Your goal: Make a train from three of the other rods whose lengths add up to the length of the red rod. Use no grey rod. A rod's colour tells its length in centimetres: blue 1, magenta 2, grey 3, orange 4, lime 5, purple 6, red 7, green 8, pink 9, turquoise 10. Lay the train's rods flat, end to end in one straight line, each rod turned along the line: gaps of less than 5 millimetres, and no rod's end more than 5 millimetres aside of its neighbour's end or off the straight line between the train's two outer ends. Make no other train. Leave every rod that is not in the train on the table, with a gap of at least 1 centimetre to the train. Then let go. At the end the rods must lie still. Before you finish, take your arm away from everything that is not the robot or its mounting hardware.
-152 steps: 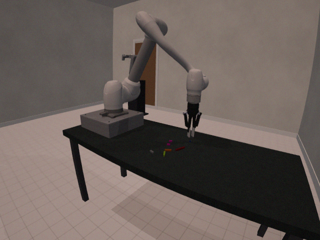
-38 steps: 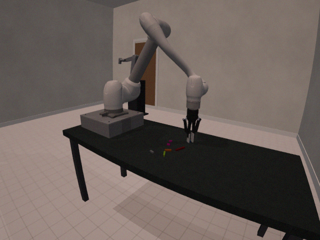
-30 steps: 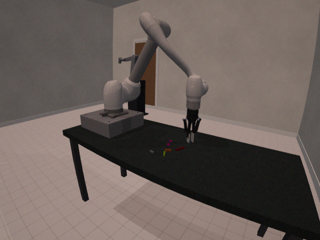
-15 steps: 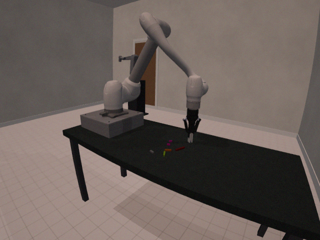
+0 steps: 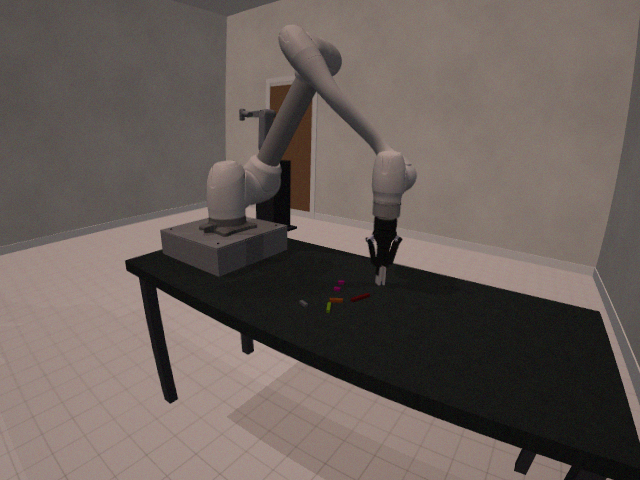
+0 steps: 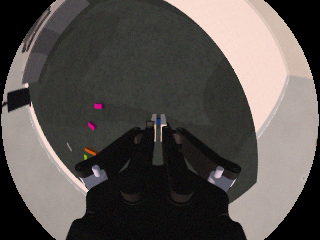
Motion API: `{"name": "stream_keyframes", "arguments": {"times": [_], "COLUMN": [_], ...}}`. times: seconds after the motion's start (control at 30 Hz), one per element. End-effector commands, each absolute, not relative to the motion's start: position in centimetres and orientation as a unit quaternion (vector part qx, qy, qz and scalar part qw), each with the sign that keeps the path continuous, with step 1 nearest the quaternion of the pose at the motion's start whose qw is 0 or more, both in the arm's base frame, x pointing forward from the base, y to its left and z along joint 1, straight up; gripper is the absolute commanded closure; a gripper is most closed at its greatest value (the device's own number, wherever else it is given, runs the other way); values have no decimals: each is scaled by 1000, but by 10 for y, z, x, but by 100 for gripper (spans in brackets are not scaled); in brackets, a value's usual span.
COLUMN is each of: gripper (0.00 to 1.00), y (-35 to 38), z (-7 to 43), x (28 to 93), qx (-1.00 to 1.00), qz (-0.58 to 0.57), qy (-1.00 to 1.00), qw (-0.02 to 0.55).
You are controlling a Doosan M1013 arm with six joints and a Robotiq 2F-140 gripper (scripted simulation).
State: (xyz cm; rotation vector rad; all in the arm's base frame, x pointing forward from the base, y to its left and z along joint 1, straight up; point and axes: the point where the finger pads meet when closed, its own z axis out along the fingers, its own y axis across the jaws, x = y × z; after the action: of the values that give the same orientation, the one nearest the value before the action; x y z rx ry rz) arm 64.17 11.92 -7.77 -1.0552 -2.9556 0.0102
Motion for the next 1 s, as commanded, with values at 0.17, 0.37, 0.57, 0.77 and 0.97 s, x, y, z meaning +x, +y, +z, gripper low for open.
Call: {"name": "stream_keyframes", "arguments": {"times": [0.17, 0.37, 0.57, 0.77, 0.97], "gripper": [97, 97, 97, 97, 97], "y": [119, 119, 119, 119, 119], "z": [-78, -78, -76, -52, -22], "x": [642, 642, 642, 642, 642], "qx": [-336, -336, -336, -336, -336], "qz": [3, 3, 3, 3, 3], "qy": [-942, -942, -942, -942, -942], "qw": [2, 2, 2, 2, 2]}}
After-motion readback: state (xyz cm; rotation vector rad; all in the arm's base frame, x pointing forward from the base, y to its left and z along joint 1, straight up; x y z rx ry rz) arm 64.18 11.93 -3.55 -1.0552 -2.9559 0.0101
